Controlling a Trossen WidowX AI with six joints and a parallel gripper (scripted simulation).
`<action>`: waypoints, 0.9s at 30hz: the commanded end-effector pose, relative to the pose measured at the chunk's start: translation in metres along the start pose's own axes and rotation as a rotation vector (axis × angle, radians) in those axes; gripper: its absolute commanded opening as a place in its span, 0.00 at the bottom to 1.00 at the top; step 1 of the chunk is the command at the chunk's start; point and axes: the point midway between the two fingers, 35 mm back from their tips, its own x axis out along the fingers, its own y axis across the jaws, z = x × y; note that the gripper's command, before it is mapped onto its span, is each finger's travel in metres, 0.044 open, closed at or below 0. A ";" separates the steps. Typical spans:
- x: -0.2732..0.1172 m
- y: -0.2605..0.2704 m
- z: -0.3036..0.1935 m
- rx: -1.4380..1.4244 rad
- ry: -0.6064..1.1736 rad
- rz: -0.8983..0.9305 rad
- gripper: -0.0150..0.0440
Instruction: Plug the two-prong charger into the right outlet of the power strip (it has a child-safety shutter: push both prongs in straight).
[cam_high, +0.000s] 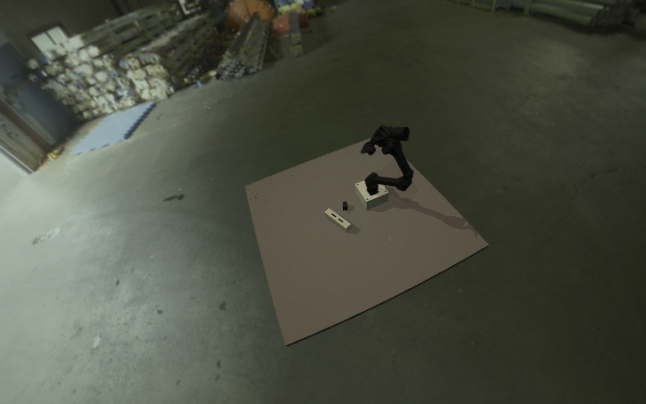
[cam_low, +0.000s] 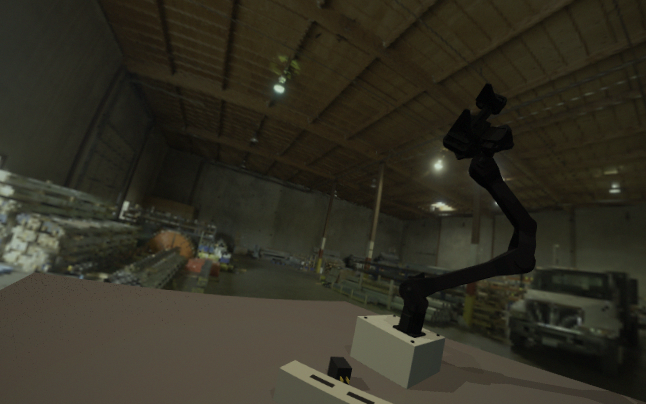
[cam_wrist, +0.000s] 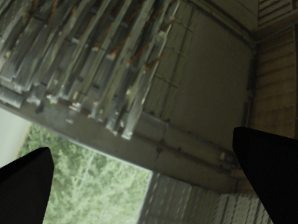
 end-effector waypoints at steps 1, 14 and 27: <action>0.000 0.000 -0.001 0.003 0.001 -0.001 0.98; 0.003 0.039 -0.076 0.336 0.092 -0.095 1.00; 0.026 0.124 -0.140 0.686 0.188 -0.061 1.00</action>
